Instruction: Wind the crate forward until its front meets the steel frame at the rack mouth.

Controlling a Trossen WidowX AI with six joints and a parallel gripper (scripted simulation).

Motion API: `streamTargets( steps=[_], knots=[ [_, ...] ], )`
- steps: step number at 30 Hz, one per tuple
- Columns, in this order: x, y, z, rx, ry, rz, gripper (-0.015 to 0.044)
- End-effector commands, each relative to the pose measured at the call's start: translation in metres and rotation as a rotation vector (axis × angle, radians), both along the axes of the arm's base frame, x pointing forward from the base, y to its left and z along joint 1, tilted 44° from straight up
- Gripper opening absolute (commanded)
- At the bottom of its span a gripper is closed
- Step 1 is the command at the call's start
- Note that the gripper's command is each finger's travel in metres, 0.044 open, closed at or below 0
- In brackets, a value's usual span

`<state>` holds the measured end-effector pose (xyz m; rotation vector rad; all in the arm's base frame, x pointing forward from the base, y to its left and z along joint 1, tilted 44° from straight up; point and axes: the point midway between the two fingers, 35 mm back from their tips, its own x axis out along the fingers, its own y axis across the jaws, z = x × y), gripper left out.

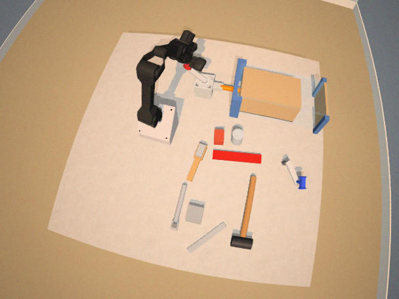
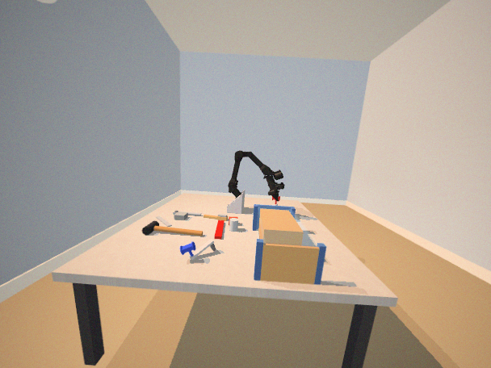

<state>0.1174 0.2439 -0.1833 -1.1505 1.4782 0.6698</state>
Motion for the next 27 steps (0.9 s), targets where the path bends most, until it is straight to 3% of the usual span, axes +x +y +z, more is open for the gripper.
streamTargets(
  steps=[1, 27],
  knots=[
    [-0.008, -0.01, 0.006, -0.016, 0.011, -0.002, 0.0],
    [-0.019, -0.038, 0.031, -0.02, 0.013, -0.002, 0.0]
  ],
)
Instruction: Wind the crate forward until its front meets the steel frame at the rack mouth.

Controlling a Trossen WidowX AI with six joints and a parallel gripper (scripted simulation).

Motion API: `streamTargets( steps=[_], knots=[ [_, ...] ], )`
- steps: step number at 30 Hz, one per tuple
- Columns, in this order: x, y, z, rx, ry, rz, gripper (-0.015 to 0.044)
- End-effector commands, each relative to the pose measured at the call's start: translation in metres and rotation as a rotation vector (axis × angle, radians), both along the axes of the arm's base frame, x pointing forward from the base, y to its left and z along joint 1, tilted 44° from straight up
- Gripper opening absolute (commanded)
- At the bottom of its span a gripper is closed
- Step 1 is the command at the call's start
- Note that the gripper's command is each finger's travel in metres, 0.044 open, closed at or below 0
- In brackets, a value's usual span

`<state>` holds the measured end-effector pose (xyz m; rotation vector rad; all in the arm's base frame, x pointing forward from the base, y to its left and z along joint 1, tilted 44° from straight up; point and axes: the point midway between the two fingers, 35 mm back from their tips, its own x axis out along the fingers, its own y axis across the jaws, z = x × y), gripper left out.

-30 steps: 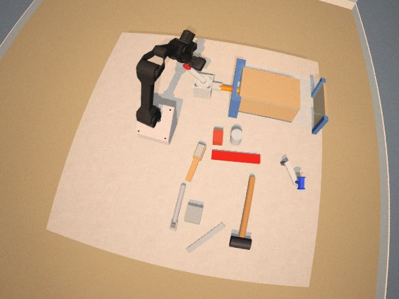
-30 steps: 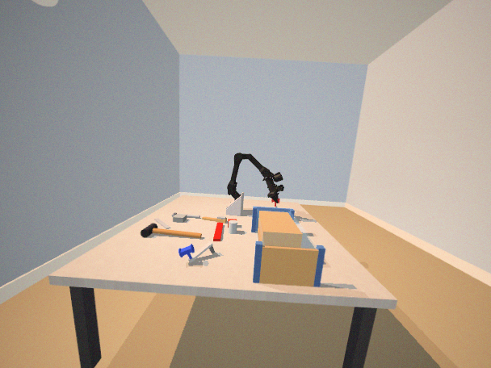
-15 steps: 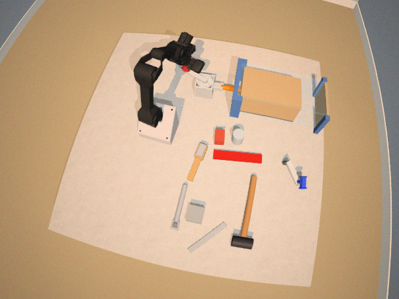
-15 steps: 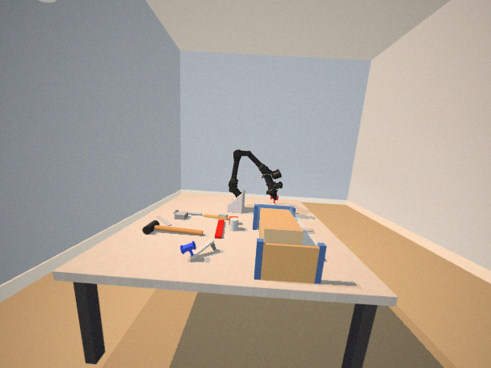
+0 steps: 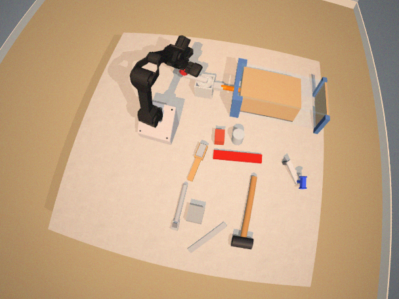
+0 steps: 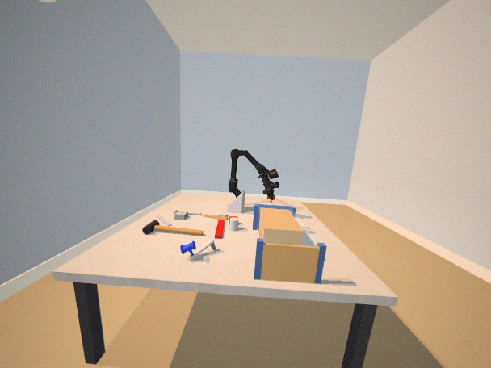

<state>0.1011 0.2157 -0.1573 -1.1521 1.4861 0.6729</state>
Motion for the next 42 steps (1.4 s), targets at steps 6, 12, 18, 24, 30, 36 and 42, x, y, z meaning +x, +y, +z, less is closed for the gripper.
streamTargets(
  steps=[6, 12, 18, 24, 30, 36, 42],
  knots=[
    [-0.003, -0.017, 0.011, -0.017, 0.005, -0.002, 0.0],
    [-0.002, -0.026, 0.019, -0.018, 0.005, -0.002, 0.0],
    [0.003, -0.044, 0.034, -0.021, 0.005, -0.002, 0.0],
    [0.007, -0.051, 0.039, -0.022, 0.004, -0.002, 0.0],
    [0.011, -0.057, 0.044, -0.023, 0.004, -0.002, 0.0],
    [0.017, -0.064, 0.048, -0.024, 0.003, -0.002, 0.0],
    [0.023, -0.07, 0.053, -0.025, 0.003, -0.002, 0.0]
  ],
)
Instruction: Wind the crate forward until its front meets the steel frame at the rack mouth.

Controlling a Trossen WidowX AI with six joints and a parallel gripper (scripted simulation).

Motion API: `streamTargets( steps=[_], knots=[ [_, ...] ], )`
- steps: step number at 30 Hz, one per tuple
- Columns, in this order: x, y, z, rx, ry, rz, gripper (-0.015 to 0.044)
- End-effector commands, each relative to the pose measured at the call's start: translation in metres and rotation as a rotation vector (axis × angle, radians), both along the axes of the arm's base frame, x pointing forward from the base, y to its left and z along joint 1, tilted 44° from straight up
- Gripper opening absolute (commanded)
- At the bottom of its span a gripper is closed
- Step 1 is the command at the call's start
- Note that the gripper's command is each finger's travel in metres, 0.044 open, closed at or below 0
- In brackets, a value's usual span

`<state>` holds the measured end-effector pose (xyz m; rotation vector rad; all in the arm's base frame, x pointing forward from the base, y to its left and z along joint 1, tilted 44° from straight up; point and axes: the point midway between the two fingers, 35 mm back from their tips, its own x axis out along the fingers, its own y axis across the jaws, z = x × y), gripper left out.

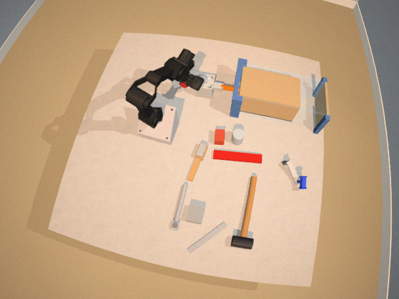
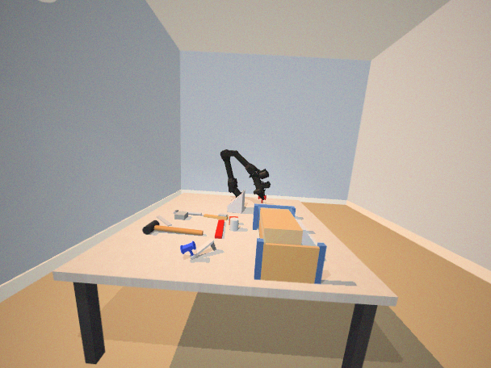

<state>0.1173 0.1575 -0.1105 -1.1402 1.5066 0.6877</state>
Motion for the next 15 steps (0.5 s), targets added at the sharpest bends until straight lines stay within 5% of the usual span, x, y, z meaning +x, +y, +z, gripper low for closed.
streamTargets(
  steps=[1, 15],
  knots=[
    [0.007, -0.012, 0.006, -0.029, -0.021, 0.003, 0.0],
    [0.024, -0.025, 0.015, -0.031, -0.022, 0.003, 0.0]
  ],
)
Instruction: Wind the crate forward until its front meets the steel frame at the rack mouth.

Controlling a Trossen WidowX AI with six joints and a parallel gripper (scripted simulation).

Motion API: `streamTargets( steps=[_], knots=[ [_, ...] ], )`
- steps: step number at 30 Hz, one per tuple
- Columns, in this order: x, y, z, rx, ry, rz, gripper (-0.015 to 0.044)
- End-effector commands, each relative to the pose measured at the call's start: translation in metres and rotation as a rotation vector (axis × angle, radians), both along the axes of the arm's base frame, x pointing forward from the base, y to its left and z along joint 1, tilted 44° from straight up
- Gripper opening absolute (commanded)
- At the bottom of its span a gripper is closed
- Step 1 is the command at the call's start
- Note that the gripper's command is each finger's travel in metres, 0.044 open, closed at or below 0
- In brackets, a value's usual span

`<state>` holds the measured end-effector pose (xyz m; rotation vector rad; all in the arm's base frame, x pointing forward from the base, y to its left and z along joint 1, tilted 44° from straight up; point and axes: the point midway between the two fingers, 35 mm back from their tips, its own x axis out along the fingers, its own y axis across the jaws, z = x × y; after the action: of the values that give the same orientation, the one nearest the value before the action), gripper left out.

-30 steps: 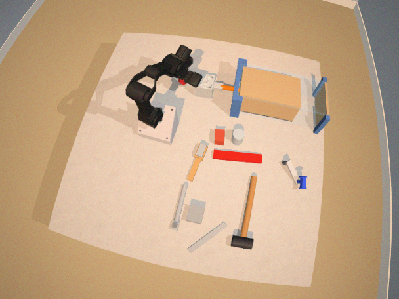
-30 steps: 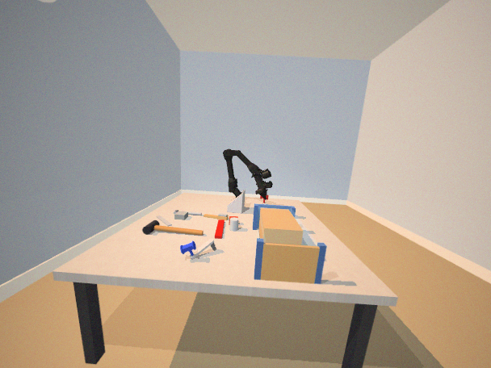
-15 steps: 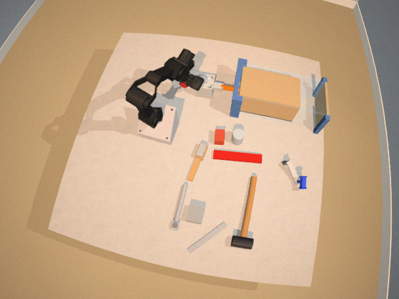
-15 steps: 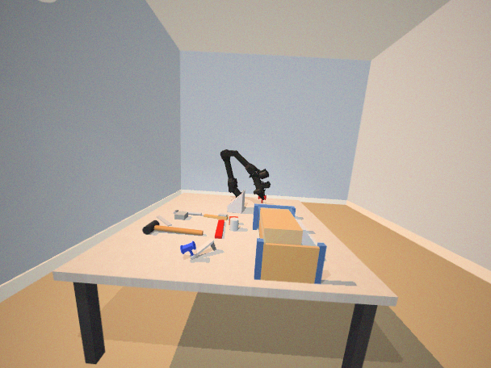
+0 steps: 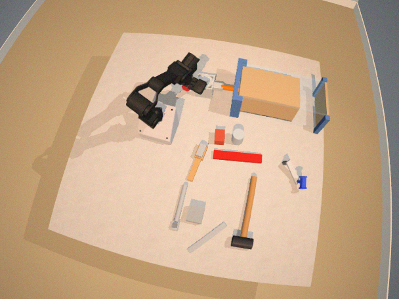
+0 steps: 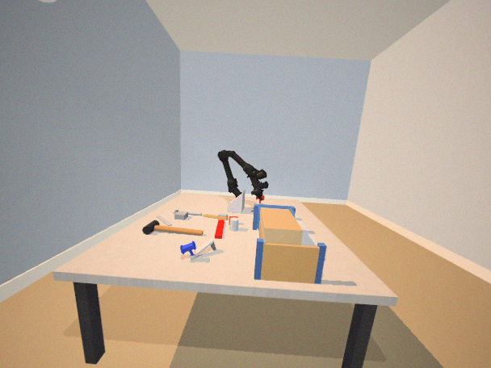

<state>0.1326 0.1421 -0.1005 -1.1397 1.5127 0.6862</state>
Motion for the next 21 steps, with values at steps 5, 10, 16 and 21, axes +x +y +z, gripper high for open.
streamTargets(
  steps=[5, 10, 16, 21],
  knots=[
    [0.015, -0.013, 0.007, -0.028, -0.027, 0.006, 0.0],
    [0.022, -0.017, 0.009, -0.029, -0.027, 0.006, 0.0],
    [0.03, -0.02, 0.011, -0.029, -0.028, 0.006, 0.0],
    [0.038, -0.023, 0.012, -0.03, -0.028, 0.006, 0.0]
  ],
)
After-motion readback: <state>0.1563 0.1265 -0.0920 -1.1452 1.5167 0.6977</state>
